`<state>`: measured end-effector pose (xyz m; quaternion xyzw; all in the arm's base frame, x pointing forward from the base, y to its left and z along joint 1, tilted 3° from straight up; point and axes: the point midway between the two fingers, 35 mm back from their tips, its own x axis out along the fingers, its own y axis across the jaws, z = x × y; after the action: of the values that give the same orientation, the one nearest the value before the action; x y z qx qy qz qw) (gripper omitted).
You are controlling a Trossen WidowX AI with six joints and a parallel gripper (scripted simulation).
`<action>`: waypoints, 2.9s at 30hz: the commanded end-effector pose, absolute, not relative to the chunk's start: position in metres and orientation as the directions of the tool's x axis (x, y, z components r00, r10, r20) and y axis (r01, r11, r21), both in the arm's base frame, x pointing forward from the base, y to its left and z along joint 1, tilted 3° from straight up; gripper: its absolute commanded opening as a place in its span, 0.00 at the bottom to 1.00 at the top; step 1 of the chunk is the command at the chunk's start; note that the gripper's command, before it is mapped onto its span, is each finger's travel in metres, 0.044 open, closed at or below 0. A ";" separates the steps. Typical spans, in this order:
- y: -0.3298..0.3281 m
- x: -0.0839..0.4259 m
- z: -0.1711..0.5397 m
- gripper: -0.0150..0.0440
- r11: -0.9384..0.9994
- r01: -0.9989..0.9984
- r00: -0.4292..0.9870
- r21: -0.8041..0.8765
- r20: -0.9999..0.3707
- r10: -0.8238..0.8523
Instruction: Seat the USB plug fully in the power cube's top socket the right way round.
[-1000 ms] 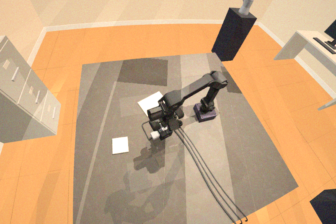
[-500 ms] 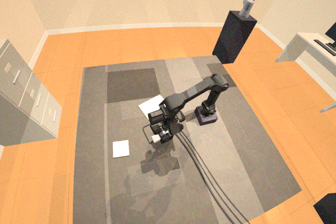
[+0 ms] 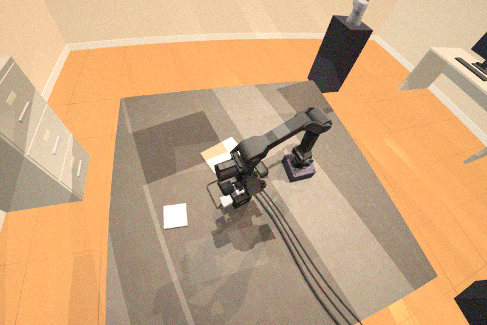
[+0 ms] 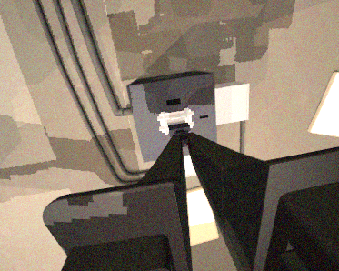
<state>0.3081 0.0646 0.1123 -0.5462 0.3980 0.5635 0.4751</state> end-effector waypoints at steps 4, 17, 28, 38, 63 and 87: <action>0.065 0.308 0.111 0.25 -0.226 -0.972 0.048 -0.071 -0.993 0.104; 0.065 0.308 0.109 0.25 -0.226 -0.972 0.048 -0.071 -0.993 0.104; 0.065 0.308 0.108 0.25 -0.226 -0.972 0.048 -0.071 -0.993 0.104; 0.065 0.309 0.107 0.25 -0.226 -0.972 0.048 -0.071 -0.993 0.104; 0.065 0.309 0.104 0.25 -0.226 -0.972 0.048 -0.071 -0.993 0.104; 0.066 0.309 0.101 0.25 -0.226 -0.972 0.048 -0.071 -0.993 0.104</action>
<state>0.3087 0.0651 0.1019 -0.5460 0.3979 0.5636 0.4753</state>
